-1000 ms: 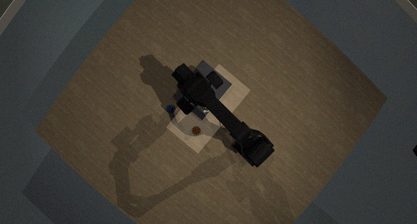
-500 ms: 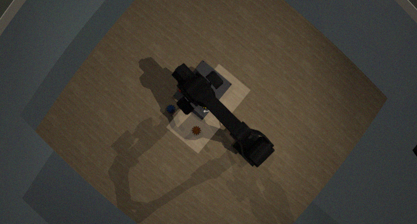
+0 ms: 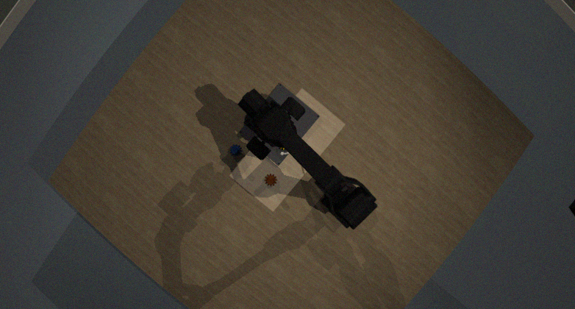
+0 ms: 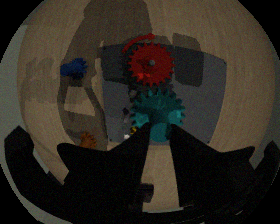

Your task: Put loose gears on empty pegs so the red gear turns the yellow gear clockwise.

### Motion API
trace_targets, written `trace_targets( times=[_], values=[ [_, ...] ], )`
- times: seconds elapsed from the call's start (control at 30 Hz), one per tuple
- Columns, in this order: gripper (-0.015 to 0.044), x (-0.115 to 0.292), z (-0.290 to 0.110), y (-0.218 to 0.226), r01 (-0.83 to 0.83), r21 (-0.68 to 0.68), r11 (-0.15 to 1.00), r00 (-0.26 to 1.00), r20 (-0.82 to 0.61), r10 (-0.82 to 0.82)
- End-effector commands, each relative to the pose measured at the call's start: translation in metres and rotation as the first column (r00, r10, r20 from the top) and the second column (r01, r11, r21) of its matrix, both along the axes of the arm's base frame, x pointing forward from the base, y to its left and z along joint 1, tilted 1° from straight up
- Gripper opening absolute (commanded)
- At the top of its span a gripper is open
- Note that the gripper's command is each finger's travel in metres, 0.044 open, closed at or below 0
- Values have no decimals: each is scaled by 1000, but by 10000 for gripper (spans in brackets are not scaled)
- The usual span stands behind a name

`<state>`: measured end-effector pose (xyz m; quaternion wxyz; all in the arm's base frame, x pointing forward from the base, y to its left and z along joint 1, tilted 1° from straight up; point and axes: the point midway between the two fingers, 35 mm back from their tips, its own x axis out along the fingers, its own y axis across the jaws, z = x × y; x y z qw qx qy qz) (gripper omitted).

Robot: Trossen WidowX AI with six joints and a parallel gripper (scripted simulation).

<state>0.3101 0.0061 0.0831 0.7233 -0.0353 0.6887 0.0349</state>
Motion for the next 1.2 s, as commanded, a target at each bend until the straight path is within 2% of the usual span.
trace_targets(
  times=[0.0, 0.2, 0.67, 0.9, 1.17],
  values=[
    [0, 1, -5, 0, -10, 1, 1000, 1000, 0, 10],
    [0, 1, -14, 0, 40, 4, 999, 999, 0, -40],
    [0, 1, -26, 0, 271, 15, 963, 963, -3, -271],
    [0, 2, -28, 0, 228, 13, 974, 974, -2, -228],
    [0, 2, -31, 1, 81, 6, 997, 997, -1, -81]
  ],
)
